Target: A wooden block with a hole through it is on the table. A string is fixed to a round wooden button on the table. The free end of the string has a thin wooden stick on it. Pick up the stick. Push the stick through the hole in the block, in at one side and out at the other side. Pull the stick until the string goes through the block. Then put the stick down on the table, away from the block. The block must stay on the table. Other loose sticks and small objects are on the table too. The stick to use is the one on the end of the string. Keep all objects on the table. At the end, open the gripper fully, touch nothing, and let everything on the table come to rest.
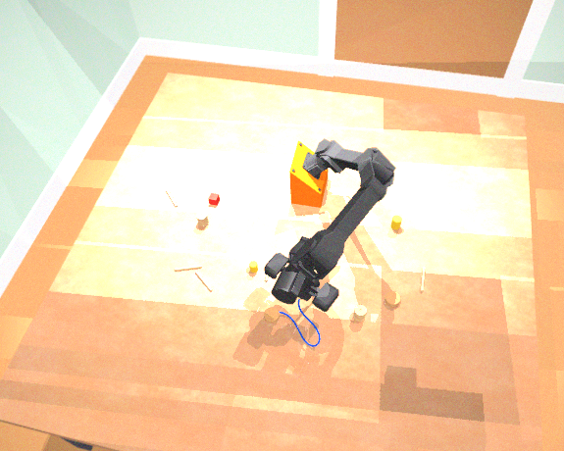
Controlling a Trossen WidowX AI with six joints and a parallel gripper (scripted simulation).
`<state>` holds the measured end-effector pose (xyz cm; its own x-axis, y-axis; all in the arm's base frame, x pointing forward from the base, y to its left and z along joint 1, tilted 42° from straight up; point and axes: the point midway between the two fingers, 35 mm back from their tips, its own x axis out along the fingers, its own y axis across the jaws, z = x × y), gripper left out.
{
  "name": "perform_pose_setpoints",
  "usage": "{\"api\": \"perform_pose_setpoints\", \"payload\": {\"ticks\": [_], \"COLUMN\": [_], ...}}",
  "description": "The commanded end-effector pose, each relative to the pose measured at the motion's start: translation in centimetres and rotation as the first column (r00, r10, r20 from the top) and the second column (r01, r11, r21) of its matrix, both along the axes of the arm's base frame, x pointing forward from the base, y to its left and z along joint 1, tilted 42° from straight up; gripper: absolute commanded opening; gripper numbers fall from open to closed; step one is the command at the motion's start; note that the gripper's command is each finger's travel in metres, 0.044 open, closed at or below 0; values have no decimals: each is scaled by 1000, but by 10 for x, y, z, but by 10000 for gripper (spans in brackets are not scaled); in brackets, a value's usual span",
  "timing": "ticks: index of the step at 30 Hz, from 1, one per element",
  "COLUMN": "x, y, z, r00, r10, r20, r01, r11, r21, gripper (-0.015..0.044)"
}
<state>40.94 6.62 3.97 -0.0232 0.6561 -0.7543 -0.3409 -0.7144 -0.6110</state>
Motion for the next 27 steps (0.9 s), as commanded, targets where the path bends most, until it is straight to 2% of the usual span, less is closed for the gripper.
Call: {"api": "perform_pose_setpoints", "payload": {"ticks": [1,27], "x": [3,15], "y": [-5,-27], "z": [-3,-26], "r00": [1000,1000], "r10": [-1,-13], "r20": [2,-6], "r01": [1,13], "r11": [1000,1000], "r21": [-4,1], "gripper": [0,0]}}
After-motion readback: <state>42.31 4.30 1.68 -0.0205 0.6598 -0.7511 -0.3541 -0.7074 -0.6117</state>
